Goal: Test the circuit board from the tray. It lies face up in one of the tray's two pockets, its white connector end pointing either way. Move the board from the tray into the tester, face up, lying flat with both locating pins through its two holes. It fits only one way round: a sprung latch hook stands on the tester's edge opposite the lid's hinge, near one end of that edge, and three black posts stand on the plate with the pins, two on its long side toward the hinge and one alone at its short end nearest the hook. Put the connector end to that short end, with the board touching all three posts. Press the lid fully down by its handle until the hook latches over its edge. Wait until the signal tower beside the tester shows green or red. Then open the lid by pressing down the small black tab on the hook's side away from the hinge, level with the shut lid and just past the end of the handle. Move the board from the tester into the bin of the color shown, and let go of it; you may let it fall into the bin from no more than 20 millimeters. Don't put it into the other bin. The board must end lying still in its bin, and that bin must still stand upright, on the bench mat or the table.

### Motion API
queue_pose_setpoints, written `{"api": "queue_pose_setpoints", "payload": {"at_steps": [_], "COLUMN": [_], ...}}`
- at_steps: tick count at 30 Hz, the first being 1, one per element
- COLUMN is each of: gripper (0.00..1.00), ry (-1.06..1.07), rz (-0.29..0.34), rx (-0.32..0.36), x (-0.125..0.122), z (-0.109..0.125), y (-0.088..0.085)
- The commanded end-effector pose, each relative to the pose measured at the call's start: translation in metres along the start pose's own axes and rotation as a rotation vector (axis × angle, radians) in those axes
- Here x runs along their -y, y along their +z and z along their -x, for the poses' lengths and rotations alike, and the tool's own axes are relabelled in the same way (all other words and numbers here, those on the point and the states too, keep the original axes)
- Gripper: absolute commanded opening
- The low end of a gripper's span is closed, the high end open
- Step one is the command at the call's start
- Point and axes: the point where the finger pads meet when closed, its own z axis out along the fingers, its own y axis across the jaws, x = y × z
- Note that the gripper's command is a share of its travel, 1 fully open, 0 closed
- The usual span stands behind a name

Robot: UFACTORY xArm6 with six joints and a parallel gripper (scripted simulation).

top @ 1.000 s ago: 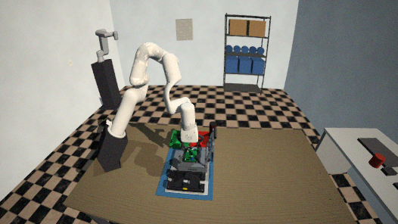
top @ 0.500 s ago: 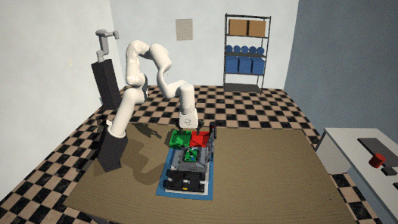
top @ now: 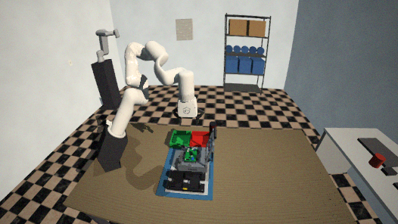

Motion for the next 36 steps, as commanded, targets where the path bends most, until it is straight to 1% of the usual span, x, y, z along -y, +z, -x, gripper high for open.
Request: {"api": "queue_pose_setpoints", "payload": {"at_steps": [1,2,13,17,20,27,29,33,36], "gripper": [1.00,0.51,0.51,0.51,0.51,0.51,0.51,0.51,0.51], "ry": [-0.002,-0.002,-0.002,-0.002,-0.002,-0.002,-0.002,-0.002,-0.002], "rz": [0.003,0.003,0.003,0.003,0.003,0.003,0.003,0.003,0.003], "rx": [0.000,0.000,0.000,0.000,0.000,0.000,0.000,0.000,0.000], "x": [-0.001,-0.001,-0.001,-0.009,-0.026,-0.088,-0.088,-0.122,-0.138], "z": [0.000,0.000,0.000,0.000,0.000,0.000,0.000,0.000,0.000], "y": [-0.004,-0.004,-0.004,-0.004,-0.004,-0.004,-0.004,-0.004,-0.004]}}
